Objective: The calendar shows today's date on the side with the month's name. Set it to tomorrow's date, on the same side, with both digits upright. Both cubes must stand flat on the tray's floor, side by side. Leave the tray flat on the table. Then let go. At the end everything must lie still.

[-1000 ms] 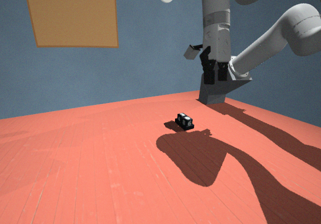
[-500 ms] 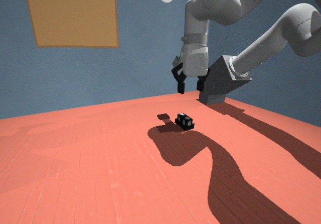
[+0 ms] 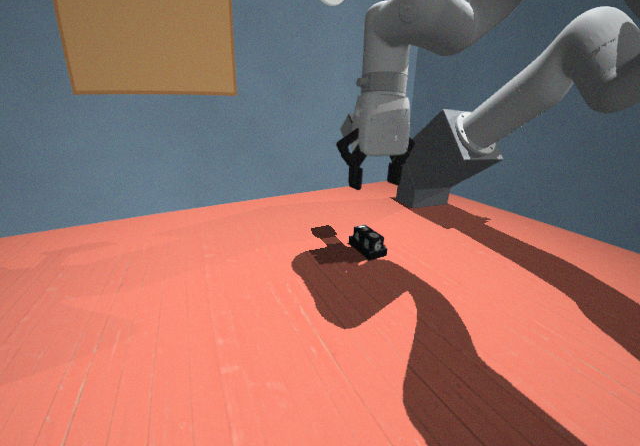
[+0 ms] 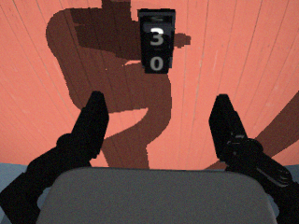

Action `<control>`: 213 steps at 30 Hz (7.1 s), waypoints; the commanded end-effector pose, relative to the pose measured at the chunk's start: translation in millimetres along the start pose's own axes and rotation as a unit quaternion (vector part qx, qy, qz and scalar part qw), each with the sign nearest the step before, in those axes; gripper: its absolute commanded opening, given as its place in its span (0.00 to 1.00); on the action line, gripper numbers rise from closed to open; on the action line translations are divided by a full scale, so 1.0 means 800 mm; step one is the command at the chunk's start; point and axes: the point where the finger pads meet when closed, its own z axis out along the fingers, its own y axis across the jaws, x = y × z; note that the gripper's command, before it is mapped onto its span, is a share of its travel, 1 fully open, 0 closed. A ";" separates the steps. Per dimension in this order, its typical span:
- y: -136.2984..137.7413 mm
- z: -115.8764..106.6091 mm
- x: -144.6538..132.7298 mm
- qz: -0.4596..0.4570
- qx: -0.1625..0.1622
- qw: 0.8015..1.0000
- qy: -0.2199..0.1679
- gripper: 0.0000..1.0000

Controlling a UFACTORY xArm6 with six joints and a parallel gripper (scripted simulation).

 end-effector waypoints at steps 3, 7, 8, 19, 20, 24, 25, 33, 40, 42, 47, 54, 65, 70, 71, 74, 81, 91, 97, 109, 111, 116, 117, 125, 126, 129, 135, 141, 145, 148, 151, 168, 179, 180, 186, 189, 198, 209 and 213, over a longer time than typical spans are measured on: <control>0.006 0.003 -0.020 0.032 0.001 0.999 0.002 1.00; 0.028 0.013 -0.067 0.112 0.001 0.994 0.003 1.00; 0.028 0.013 -0.067 0.113 0.001 0.994 0.003 1.00; 0.071 0.026 -0.122 0.226 0.001 0.974 0.000 1.00; 0.071 0.026 -0.122 0.226 0.001 0.974 0.000 1.00; 0.071 0.029 -0.122 0.226 0.001 0.974 0.000 1.00; 0.071 0.031 -0.122 0.226 0.001 0.974 0.000 1.00; 0.070 0.068 -0.123 0.226 0.001 0.974 0.000 1.00; 0.070 0.093 -0.123 0.226 0.001 0.974 0.000 1.00; 0.070 0.098 -0.123 0.226 0.001 0.974 0.000 1.00; 0.070 0.101 -0.123 0.226 0.001 0.974 0.001 1.00; 0.070 0.111 -0.123 0.226 0.001 0.974 0.000 1.00; 0.070 0.139 -0.123 0.226 0.001 0.974 0.001 1.00; 0.070 0.139 -0.123 0.226 0.001 0.974 0.001 1.00; 0.070 0.139 -0.123 0.226 0.001 0.974 0.001 1.00; 0.070 0.139 -0.123 0.226 0.001 0.974 0.001 1.00; 0.070 0.139 -0.123 0.226 0.001 0.974 0.001 1.00; 0.070 0.139 -0.123 0.226 0.001 0.974 0.001 1.00; 0.070 0.139 -0.123 0.226 0.001 0.974 0.001 1.00; 0.070 0.139 -0.123 0.226 0.001 0.974 0.001 1.00; 0.070 0.139 -0.123 0.226 0.001 0.974 0.001 1.00; 0.070 0.139 -0.123 0.226 0.001 0.974 0.001 1.00; 0.070 0.139 -0.123 0.226 0.001 0.974 0.001 1.00; 0.070 0.139 -0.123 0.226 0.001 0.974 0.001 1.00; 0.070 0.139 -0.123 0.226 0.001 0.974 0.001 1.00; 0.070 0.139 -0.123 0.226 0.001 0.974 0.001 1.00; 0.070 0.139 -0.123 0.226 0.001 0.974 0.001 1.00; 0.070 0.139 -0.123 0.226 0.001 0.974 0.001 1.00; 0.070 0.139 -0.123 0.226 0.001 0.974 0.001 1.00; 0.070 0.139 -0.123 0.226 0.001 0.974 0.001 1.00; 0.070 0.139 -0.123 0.226 0.001 0.974 0.001 1.00; 0.070 0.102 -0.123 0.226 0.001 0.974 0.001 1.00; 0.088 0.094 -0.107 0.226 0.001 0.974 0.001 1.00; 0.092 0.093 -0.104 0.226 0.001 0.974 0.001 1.00; 0.098 0.090 -0.098 0.226 0.001 0.974 0.001 1.00; 0.109 0.086 -0.088 0.226 0.001 0.974 0.001 1.00; 0.119 0.082 -0.080 0.226 0.001 0.974 0.001 1.00; 0.119 0.082 -0.080 0.226 0.001 0.974 0.001 1.00; 0.119 0.082 -0.080 0.226 0.001 0.974 0.001 1.00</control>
